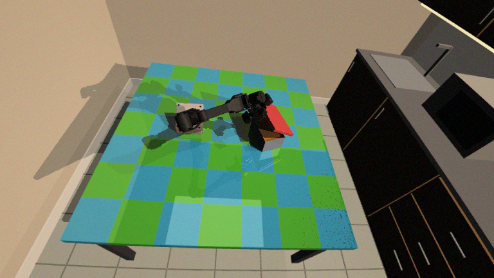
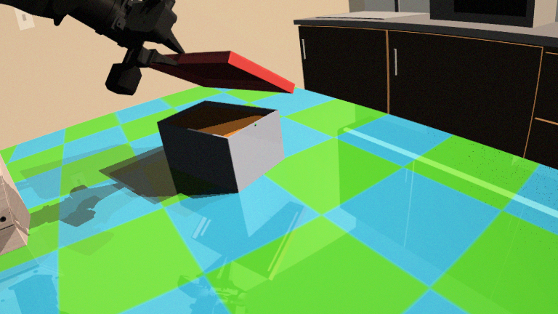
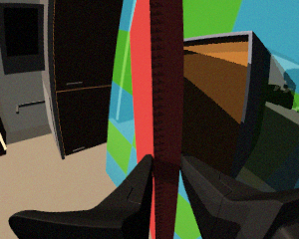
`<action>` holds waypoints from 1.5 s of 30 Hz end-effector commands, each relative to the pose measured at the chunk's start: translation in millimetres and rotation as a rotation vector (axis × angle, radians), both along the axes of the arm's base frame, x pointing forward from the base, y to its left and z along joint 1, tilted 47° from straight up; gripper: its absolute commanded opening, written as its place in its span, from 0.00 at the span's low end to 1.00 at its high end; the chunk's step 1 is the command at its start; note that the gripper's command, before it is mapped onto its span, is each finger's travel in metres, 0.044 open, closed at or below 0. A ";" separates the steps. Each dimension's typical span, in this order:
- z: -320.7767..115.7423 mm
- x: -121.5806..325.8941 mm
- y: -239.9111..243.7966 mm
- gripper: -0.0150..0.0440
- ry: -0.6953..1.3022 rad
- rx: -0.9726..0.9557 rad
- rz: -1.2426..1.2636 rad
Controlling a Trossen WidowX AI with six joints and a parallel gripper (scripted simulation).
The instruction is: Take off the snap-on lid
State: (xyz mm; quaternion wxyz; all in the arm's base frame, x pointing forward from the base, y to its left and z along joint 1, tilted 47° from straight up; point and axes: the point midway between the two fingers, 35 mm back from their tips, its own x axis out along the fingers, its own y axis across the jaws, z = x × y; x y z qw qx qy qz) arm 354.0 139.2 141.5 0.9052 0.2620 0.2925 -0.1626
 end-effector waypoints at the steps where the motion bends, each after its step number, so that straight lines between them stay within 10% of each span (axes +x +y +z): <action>1: 8.2 0.7 6.7 0.25 -0.011 0.010 0.000; 45: -25.4 -31.9 45.7 0.25 -0.010 0.012 0.000</action>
